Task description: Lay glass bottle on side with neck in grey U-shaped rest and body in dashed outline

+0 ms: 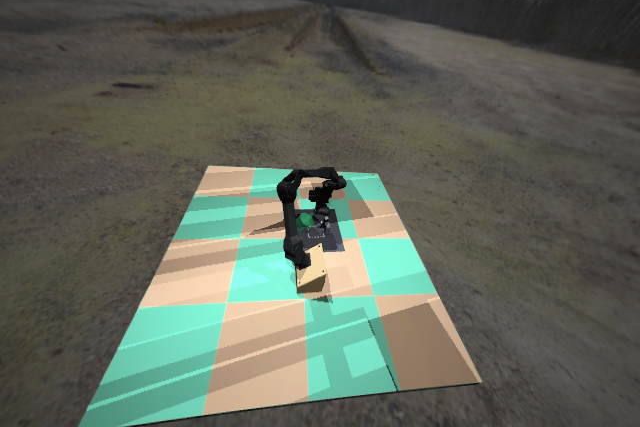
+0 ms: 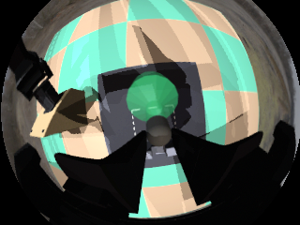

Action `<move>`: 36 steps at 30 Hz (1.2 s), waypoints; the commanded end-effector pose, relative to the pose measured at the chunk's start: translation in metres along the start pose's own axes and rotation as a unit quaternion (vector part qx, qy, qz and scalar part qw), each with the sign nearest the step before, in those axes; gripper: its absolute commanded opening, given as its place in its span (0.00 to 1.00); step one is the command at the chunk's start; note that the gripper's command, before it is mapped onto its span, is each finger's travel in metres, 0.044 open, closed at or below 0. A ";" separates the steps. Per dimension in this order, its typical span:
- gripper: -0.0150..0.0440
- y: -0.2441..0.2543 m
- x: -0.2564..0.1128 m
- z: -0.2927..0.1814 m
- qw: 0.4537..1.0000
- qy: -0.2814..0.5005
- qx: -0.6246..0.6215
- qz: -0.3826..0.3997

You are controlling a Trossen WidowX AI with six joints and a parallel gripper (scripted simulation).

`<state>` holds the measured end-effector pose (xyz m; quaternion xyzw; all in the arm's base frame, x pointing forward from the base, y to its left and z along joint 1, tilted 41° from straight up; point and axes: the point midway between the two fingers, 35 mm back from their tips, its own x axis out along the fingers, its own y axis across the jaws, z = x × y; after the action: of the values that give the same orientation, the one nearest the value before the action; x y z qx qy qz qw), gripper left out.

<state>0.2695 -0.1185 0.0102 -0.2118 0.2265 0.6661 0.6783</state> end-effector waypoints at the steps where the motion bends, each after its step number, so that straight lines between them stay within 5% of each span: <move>1: 0.44 -0.001 0.000 -0.009 1.000 0.004 -0.002 0.001; 36: 0.44 -0.002 0.008 -0.056 1.000 -0.020 0.016 -0.004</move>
<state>0.2691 -0.1431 -0.0337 -0.1852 0.2225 0.6633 0.6901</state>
